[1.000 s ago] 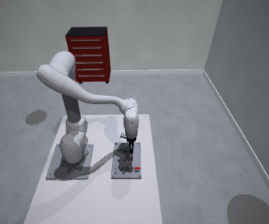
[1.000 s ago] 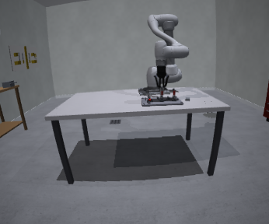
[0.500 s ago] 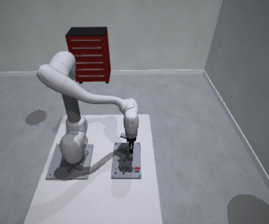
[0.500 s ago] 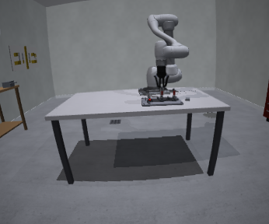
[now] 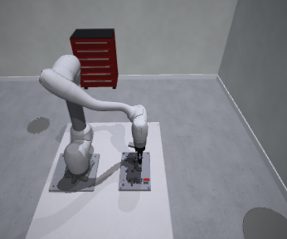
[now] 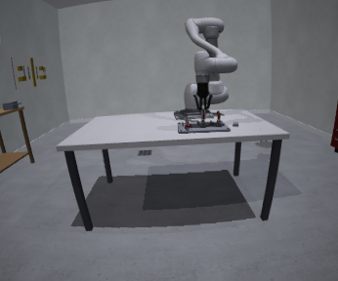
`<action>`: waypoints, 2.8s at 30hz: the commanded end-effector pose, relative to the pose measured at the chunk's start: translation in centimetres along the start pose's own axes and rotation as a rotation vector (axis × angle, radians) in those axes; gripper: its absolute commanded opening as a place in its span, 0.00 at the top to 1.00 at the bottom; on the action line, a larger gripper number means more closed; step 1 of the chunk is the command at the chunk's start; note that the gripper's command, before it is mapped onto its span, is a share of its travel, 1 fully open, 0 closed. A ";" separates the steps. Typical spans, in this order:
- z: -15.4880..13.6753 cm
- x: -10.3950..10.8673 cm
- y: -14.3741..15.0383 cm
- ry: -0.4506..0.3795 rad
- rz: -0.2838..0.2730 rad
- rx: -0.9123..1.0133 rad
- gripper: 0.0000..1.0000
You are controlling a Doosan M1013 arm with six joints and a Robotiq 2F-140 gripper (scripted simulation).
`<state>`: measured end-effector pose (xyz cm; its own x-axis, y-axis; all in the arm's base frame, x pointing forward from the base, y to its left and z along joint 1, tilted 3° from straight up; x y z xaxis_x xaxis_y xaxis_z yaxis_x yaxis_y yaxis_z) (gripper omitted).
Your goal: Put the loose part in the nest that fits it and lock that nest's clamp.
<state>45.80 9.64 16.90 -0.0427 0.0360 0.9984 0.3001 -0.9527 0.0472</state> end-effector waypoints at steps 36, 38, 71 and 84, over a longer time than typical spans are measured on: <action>-0.5 -0.1 -0.1 -0.002 0.000 0.000 0.65; -0.5 -0.1 -0.1 -0.002 0.000 0.000 0.65; -0.5 2.2 -0.1 -0.002 0.000 0.000 0.65; -0.5 5.8 -0.1 -0.002 0.000 0.000 0.65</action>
<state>45.07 9.75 22.37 -0.0404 0.0364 0.9985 0.3002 -0.9527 0.0469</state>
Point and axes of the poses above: the point where the finger pads meet when closed, its own x axis back along the fingers, its own y axis across the jaws, z = x × y, the point moved 7 cm from there along x, back along the fingers, and after that the axes turned 8 degrees about x, right-handed, at the moved point
